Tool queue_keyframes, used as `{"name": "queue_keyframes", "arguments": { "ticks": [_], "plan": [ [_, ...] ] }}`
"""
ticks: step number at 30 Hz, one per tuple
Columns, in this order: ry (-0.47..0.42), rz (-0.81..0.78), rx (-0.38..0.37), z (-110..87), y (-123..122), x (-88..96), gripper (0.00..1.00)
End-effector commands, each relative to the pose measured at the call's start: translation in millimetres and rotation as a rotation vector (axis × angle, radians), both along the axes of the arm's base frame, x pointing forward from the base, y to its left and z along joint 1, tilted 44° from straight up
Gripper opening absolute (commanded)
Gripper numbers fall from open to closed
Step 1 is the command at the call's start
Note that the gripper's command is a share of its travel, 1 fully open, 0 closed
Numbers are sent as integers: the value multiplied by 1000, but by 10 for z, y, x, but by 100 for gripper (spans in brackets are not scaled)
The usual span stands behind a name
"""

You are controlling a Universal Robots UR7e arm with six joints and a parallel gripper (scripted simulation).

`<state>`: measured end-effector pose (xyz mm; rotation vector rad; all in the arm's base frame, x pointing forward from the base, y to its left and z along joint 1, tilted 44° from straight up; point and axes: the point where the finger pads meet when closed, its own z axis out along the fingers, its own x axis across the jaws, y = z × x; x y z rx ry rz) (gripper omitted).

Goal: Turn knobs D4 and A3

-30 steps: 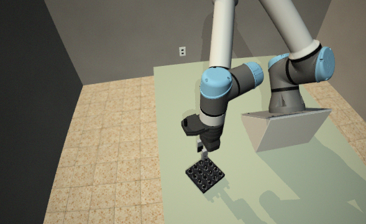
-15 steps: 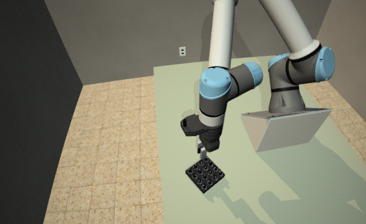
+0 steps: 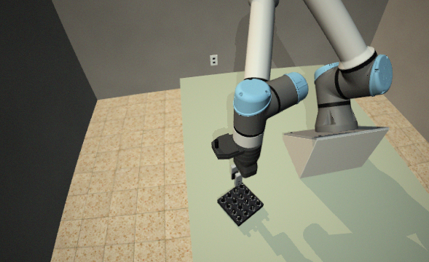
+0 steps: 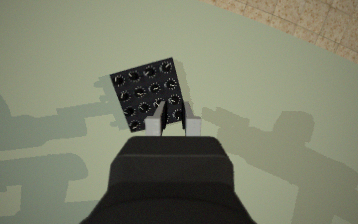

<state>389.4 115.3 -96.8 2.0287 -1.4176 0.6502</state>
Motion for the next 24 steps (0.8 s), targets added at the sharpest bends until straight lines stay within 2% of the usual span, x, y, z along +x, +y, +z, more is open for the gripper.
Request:
{"name": "queue_keyframes", "arguments": {
  "ticks": [1,24],
  "plan": [
    [-1,0,1,2,3,3,46],
    [-1,0,1,-90,-85,12,46]
  ]
}}
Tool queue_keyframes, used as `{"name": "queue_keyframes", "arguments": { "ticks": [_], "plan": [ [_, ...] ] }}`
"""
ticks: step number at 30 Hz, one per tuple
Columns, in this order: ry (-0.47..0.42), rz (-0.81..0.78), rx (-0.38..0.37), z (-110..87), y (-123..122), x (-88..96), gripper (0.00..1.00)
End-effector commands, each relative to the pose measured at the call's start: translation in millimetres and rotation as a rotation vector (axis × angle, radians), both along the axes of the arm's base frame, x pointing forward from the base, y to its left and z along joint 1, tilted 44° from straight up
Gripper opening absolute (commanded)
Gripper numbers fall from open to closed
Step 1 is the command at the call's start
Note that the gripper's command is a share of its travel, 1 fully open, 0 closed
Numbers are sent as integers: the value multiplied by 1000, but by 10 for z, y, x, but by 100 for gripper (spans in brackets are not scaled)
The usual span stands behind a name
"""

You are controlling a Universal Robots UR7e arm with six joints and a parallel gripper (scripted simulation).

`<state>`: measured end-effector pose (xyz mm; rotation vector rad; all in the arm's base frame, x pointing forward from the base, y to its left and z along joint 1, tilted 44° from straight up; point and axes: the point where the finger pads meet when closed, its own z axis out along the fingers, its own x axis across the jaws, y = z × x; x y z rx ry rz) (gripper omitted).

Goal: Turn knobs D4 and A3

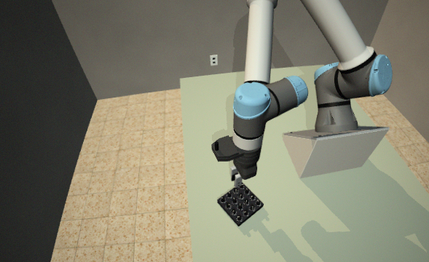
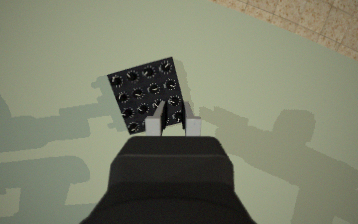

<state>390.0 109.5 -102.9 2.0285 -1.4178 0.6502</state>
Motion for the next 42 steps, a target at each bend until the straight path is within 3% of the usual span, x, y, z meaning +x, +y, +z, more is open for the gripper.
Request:
{"name": "queue_keyframes", "arguments": {
  "ticks": [1,22,42],
  "plan": [
    [-1,1,1,-38,-35,6,46],
    [-1,1,0,-208,-197,23,46],
    [-1,1,0,-252,-239,27,46]
  ]
}}
